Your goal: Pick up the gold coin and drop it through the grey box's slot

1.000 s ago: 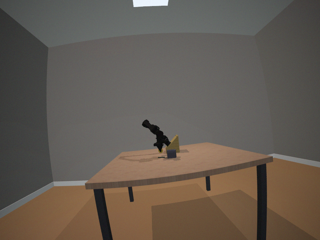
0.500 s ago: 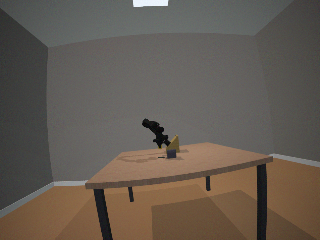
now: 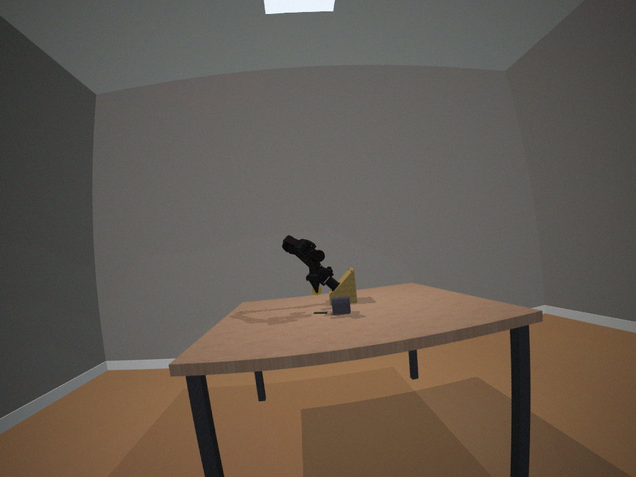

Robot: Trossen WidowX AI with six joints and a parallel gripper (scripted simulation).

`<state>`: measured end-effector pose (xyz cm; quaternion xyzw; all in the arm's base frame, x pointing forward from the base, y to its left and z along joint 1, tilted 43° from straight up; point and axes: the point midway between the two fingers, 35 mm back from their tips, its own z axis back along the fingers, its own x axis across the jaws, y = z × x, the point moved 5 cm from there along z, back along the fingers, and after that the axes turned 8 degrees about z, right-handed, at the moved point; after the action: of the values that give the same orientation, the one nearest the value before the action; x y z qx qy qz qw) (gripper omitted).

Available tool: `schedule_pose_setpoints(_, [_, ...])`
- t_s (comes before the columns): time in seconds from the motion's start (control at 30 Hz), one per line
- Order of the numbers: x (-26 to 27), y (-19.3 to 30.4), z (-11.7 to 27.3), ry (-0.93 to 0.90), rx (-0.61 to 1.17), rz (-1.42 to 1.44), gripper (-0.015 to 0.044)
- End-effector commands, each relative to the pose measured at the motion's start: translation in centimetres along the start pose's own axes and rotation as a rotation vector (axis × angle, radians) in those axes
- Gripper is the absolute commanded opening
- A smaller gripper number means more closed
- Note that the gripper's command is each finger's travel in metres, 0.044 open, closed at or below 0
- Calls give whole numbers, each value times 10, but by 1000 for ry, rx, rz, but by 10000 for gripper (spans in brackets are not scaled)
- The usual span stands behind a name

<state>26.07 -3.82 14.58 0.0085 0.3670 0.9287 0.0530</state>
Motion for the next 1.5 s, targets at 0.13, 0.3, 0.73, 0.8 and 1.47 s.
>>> schedule_pose_setpoints(0.13, [-4,-6,1,-2,-6,22,0])
schedule_pose_setpoints(0.3, [-11,-16,2,-1,-8,22,0])
schedule_pose_setpoints(0.73, [-26,-45,3,0,-12,22,0])
schedule_pose_setpoints(0.8, [-28,-49,3,0,-12,22,0])
schedule_pose_setpoints(1.47, [-44,-98,2,1,-12,20,0])
